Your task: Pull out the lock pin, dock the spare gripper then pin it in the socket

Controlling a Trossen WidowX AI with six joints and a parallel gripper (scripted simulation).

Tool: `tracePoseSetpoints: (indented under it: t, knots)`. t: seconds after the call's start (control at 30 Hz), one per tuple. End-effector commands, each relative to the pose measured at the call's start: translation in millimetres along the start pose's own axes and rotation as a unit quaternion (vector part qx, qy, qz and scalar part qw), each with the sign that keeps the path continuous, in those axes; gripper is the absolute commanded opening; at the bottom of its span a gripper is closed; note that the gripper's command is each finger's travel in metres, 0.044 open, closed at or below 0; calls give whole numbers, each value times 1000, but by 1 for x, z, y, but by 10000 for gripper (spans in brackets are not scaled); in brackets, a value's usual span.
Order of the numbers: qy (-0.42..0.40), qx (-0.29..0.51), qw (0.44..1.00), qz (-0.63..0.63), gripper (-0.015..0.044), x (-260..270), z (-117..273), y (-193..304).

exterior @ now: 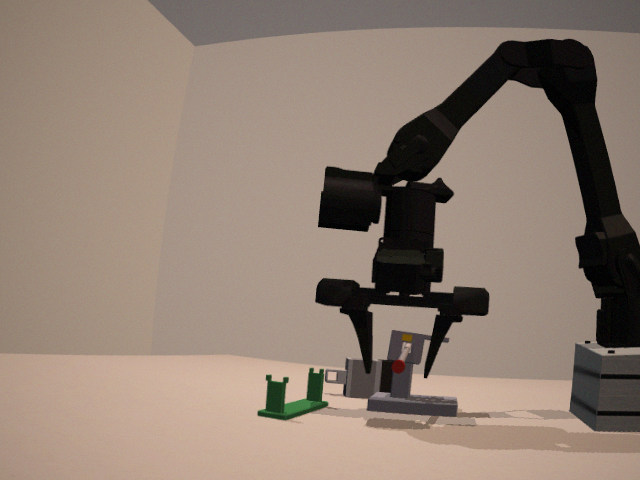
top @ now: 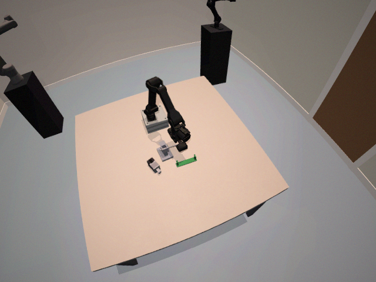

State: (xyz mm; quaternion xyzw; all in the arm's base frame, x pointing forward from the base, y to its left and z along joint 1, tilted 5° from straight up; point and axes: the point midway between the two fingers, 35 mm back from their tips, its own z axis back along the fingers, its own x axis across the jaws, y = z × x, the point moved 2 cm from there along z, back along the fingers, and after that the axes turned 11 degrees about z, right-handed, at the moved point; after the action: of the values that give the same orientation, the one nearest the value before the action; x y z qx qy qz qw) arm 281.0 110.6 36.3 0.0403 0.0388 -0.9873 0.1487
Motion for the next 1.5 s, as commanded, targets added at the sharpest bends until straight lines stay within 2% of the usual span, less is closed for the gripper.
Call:
tracePoseSetpoints:
  t: [0.0,0.33,0.7,0.73,1.03,1.47]
  knots:
    - [-5,2,1000,-3,300,2,-9,0]
    - [-5,2,1000,-3,300,2,-12,0]
    - [-5,2,1000,-3,11,3,-12,0]
    - [-5,2,1000,-3,0,3,-12,0]
    - [-4,-3,1000,-3,0,3,-11,0]
    - [8,-83,997,-4,0,1,-2,-3]
